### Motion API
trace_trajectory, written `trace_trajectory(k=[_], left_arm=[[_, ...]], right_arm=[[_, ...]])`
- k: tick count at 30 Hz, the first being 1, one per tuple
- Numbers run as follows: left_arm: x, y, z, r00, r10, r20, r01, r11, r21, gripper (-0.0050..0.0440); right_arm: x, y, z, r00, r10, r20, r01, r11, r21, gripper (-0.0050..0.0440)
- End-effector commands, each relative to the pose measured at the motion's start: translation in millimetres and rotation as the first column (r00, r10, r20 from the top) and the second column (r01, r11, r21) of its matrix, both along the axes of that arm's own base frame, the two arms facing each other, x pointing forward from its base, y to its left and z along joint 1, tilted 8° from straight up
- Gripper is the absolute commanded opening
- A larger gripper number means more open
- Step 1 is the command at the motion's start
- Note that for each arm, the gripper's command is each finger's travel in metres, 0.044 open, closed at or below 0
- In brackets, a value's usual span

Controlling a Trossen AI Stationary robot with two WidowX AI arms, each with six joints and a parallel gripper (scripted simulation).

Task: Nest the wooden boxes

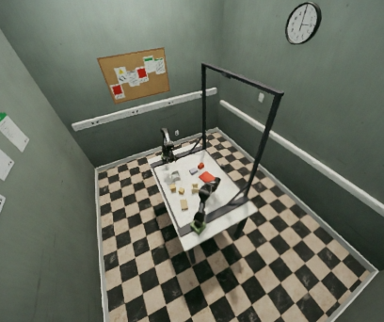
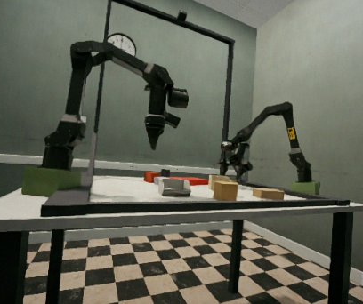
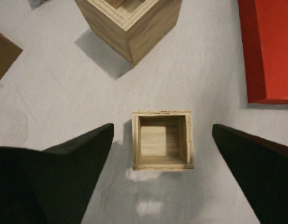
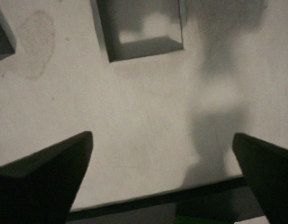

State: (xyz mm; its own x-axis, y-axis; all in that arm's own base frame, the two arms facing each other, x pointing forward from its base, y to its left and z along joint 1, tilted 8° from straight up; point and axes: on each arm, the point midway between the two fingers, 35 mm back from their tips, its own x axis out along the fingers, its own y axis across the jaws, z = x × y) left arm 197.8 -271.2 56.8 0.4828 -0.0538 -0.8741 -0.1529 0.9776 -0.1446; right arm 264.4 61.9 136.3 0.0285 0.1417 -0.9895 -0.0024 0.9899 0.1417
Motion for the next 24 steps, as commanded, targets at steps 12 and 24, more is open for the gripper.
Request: trace_trajectory(k=[12,24], left_arm=[[9.4,0.3,33.5,0.899,-0.089,-0.43,0.05,0.994,-0.101,0.04],[7.5,1.9,35.7,0.897,-0.091,-0.433,0.049,0.993,-0.106,0.04]], right_arm=[[1.7,-0.2,5.4,1.0,-0.001,0.018,0.0,1.0,0.006,0.04],[1.7,-0.2,5.4,1.0,-0.001,0.018,0.0,1.0,0.006,0.04]])
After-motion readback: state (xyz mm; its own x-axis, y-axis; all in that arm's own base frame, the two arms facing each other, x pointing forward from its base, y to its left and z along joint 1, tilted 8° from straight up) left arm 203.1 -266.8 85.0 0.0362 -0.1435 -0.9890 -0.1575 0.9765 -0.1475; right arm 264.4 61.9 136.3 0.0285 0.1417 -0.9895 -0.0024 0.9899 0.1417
